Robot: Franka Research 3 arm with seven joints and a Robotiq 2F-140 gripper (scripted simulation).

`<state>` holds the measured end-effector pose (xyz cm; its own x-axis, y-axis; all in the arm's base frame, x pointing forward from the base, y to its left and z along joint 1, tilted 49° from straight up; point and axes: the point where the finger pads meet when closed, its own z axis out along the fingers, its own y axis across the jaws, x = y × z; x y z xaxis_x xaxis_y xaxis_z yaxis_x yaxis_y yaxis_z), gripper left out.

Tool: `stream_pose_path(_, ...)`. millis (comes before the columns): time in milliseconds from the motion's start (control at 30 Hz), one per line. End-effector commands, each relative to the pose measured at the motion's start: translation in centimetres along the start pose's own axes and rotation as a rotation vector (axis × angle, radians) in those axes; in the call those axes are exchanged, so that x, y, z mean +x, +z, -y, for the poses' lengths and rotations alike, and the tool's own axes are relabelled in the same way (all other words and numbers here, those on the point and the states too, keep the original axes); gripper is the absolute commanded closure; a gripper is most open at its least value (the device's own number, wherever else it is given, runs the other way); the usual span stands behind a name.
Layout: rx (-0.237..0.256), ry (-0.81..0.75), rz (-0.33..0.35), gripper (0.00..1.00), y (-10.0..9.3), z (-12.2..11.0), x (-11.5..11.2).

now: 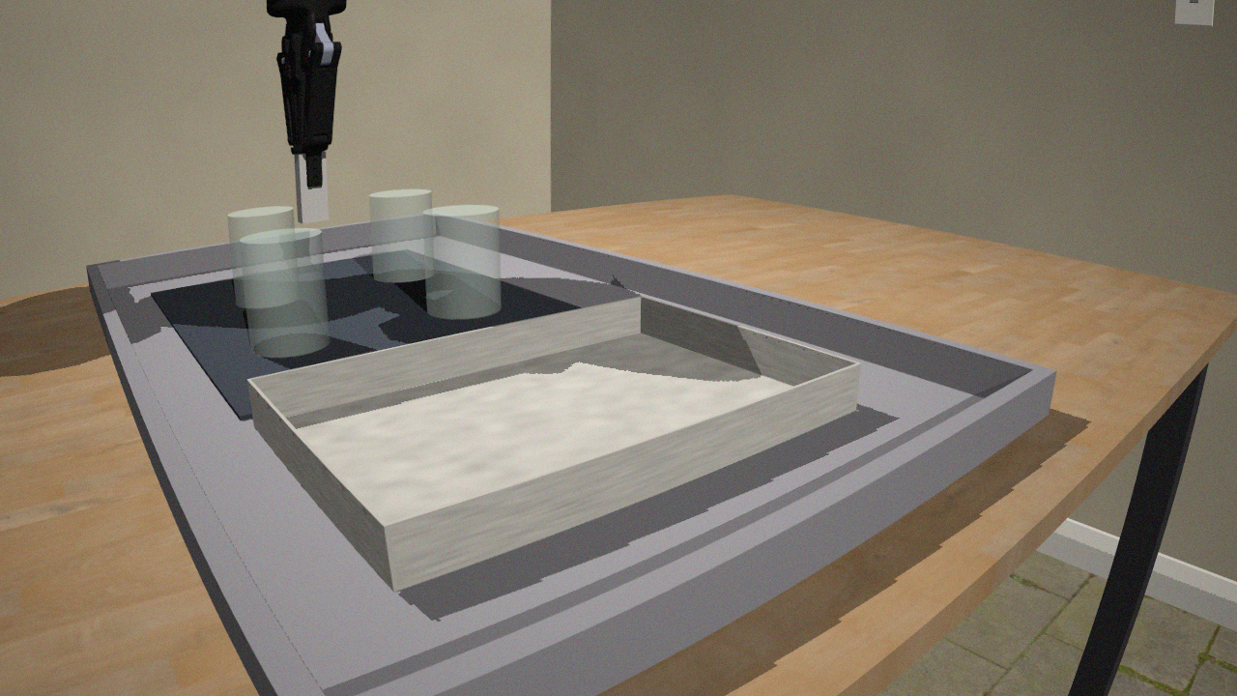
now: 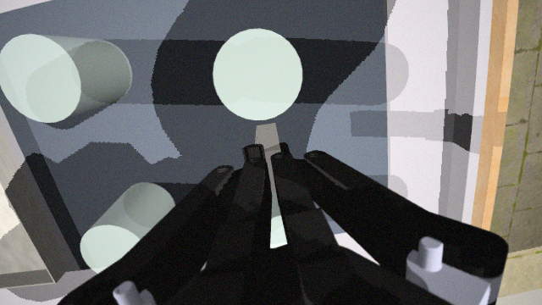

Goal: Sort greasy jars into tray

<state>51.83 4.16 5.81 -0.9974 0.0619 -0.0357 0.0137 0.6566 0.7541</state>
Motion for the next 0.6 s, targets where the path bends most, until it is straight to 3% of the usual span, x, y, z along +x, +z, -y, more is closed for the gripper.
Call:
stream_pose_path(0,0.001,-0.005,0.001,1.0,0.03,-0.06,0.05)
stream_pose_path(567,0.001,-0.005,0.001,1.0,0.03,-0.06,0.25)
